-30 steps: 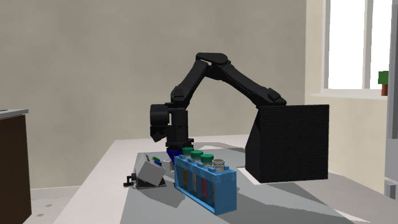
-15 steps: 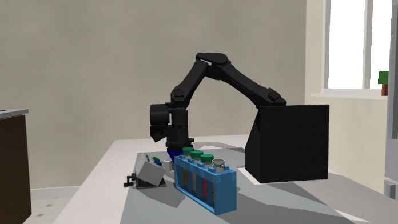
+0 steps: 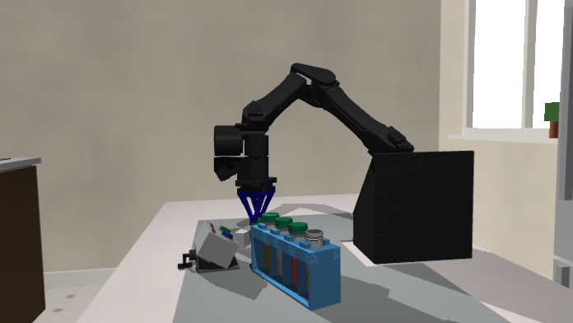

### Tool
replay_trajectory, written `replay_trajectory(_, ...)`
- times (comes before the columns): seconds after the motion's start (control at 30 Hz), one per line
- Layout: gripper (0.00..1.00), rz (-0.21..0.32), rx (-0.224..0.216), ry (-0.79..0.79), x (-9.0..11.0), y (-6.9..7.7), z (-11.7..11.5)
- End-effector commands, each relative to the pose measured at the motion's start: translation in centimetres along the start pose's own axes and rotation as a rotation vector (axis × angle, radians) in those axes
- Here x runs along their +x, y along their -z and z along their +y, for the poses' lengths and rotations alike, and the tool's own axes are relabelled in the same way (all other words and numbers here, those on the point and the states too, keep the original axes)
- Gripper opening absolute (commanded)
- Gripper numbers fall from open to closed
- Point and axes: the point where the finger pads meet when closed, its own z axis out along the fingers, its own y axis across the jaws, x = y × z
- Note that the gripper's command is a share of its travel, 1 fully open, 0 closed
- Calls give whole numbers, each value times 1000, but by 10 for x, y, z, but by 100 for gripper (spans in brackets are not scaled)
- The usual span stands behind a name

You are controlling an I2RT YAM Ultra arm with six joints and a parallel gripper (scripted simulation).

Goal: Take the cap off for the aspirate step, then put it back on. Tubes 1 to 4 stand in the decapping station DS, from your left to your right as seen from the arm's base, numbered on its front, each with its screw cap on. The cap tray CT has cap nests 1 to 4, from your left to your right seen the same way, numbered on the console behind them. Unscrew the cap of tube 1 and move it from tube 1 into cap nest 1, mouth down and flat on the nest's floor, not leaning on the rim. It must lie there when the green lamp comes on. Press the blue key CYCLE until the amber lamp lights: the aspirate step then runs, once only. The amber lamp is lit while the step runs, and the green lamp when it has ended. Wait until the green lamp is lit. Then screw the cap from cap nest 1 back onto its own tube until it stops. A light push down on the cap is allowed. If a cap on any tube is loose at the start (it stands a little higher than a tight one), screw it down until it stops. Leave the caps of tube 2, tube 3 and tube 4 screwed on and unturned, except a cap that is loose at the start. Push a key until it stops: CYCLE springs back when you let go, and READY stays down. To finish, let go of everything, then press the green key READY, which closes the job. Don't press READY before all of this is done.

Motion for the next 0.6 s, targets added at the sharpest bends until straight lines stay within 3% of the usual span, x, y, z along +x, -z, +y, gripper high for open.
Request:
replay_trajectory(0.0, 0, 7, 9, 9, 5, 21, -1)
replay_trajectory(0.2, 0, 7, 8, 9, 4, 51, -1)
replay_trajectory(0.27, 0, 7, 8, 9, 4, 51, -1)
replay_trajectory(0.5, 0, 8, 8, 9, 4, 85, 0)
replay_trajectory(0.57, 0, 8, 8, 9, 4, 85, 0)
